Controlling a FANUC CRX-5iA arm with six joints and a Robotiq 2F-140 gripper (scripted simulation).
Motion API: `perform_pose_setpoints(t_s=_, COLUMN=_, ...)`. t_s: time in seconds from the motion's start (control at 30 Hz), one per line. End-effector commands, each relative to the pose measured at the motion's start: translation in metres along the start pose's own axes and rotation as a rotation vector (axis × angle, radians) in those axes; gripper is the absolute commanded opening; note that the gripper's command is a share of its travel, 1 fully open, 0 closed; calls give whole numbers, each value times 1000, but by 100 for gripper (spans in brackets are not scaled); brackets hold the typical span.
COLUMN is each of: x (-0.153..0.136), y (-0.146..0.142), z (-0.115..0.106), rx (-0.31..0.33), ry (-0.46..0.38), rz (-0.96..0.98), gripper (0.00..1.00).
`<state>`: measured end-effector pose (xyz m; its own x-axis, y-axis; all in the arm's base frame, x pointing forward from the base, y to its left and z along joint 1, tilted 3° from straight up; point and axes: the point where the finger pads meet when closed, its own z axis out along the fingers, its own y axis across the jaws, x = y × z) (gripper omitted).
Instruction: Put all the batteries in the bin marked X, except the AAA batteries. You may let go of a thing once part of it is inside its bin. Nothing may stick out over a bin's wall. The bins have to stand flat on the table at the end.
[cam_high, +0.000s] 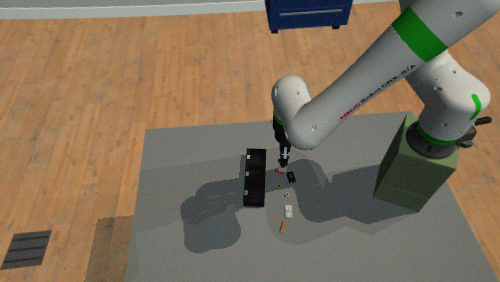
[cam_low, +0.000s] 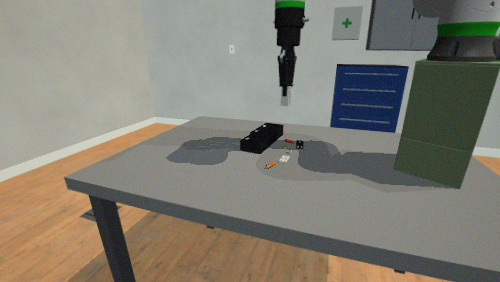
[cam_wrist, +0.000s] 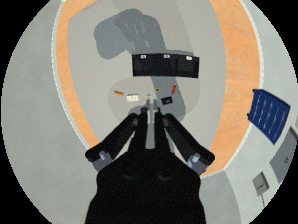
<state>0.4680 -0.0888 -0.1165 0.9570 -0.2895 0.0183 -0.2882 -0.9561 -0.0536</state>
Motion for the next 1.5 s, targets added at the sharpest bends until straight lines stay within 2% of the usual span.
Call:
perform_pose_setpoints(t_s=0.0, x=18, y=22, z=16, rx=-1, ry=-1, rz=0, gripper=5)
perform_pose_setpoints(t_s=0.23, x=49, y=63, z=44, rx=-1, ry=-1, rz=0, gripper=5)
perform_pose_setpoints(t_s=0.3, x=49, y=63, z=44, rx=-1, ry=-1, rz=0, gripper=5)
perform_pose_setpoints(t_s=0.73, x=104, y=138, z=95, rx=-1, ry=-1, rz=0, gripper=5)
perform_pose_setpoints(t_s=0.87, x=104, y=138, z=95, rx=-1, ry=-1, rz=0, gripper=5)
perform_pose_setpoints(t_s=1.37, x=104, y=138, z=135, rx=-1, ry=-1, rz=0, gripper=5)
perform_pose_setpoints(t_s=1.47, x=104, y=138, z=137, rx=-1, ry=-1, rz=0, gripper=5)
